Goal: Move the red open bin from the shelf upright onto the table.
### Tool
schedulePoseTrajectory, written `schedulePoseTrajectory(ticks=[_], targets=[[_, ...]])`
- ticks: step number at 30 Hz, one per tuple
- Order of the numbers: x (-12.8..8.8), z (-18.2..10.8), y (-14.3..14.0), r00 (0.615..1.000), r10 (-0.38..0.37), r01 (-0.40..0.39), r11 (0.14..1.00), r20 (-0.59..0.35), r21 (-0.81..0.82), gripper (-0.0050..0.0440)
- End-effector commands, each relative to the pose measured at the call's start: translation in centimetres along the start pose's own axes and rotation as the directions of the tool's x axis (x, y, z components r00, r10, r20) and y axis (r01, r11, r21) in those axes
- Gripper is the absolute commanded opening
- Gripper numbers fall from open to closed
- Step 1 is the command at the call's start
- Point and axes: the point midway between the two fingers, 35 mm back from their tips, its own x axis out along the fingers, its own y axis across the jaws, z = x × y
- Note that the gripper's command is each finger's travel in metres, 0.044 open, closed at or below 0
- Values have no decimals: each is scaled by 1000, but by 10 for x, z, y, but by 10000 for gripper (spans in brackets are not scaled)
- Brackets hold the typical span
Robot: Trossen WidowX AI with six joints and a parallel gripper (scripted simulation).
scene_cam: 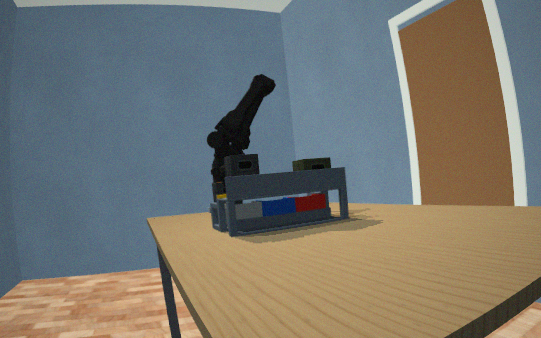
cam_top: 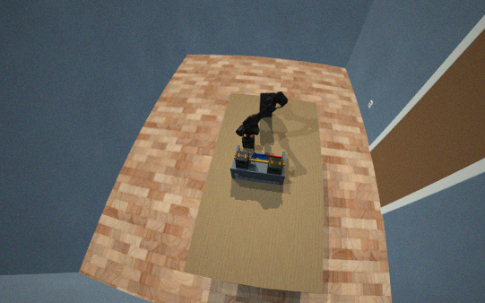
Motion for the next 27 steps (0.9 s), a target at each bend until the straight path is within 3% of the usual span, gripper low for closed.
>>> schedulePoseTrajectory(ticks=[1, 27], targets=[[-8, -1, -8, 999, -26, 26, 1000, -18, -13, 0], [-12, -3, -10, 999, -36, 36, 999, -30, -11, 0]])
